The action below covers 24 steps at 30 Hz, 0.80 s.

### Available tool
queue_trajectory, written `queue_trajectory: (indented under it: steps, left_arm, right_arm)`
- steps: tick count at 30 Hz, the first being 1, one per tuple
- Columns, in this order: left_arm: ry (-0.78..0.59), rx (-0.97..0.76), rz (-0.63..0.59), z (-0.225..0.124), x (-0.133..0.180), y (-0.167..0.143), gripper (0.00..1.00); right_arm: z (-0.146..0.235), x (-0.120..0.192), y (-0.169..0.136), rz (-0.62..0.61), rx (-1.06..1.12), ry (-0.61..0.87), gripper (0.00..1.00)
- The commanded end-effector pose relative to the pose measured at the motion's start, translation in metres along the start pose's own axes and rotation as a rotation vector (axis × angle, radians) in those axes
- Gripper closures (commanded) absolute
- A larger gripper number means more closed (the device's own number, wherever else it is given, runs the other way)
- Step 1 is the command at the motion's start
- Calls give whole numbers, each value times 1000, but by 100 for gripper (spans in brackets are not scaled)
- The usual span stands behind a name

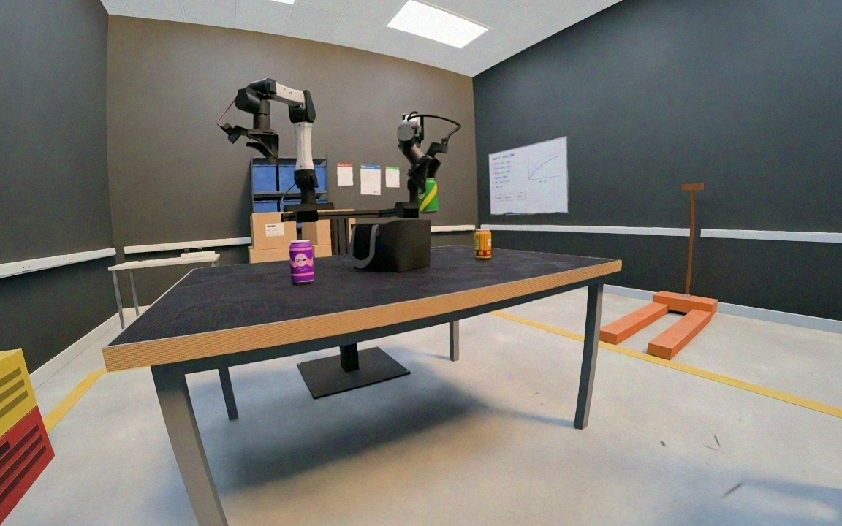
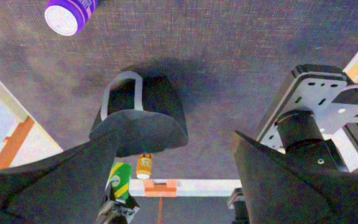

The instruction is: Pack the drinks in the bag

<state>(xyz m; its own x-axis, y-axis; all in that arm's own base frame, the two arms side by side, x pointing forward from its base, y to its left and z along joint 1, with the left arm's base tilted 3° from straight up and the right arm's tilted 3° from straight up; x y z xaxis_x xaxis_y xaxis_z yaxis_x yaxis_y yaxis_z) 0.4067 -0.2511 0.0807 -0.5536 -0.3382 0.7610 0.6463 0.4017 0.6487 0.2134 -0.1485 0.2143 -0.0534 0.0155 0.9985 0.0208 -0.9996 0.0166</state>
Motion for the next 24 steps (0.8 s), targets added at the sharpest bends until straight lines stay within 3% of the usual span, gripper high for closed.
queue_trajectory:
  steps: [1,3,4,17,18,24]
  left_arm:
    - [-73,64,-64,-25,28,21,26]
    - [-73,64,-64,-25,28,21,26]
    - [-19,51,-46,-23,14,8,26]
    - [-25,45,-44,-51,39,-16,26]
    - [-63,62,-55,-56,48,-6,26]
    - [-9,38,-39,-59,40,-26,26]
  right_arm:
    - [2,13,4,-53,-8,35,0]
    - [2,13,4,-53,-8,35,0]
    - [2,13,4,-53,-8,35,0]
    - [2,13,4,-53,-8,35,0]
    - [2,13,4,-53,-8,35,0]
    - [2,13,4,-53,-8,35,0]
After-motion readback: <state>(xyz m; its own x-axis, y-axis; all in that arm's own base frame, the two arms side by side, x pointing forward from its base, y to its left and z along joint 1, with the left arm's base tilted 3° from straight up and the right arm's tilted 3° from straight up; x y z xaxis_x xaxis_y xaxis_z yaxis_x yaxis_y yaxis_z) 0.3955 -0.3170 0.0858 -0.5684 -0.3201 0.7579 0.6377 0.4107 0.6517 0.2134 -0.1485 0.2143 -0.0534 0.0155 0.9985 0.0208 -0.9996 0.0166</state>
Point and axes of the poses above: on each arm, the point where the finger pads meet when closed, its own x axis back along the fingers, its own z axis across the jaws, y = z × x, the point moved 5 cm from there along x, back along the fingers, and after that the axes turned 1 degree about -x, right-handed, at the moved point
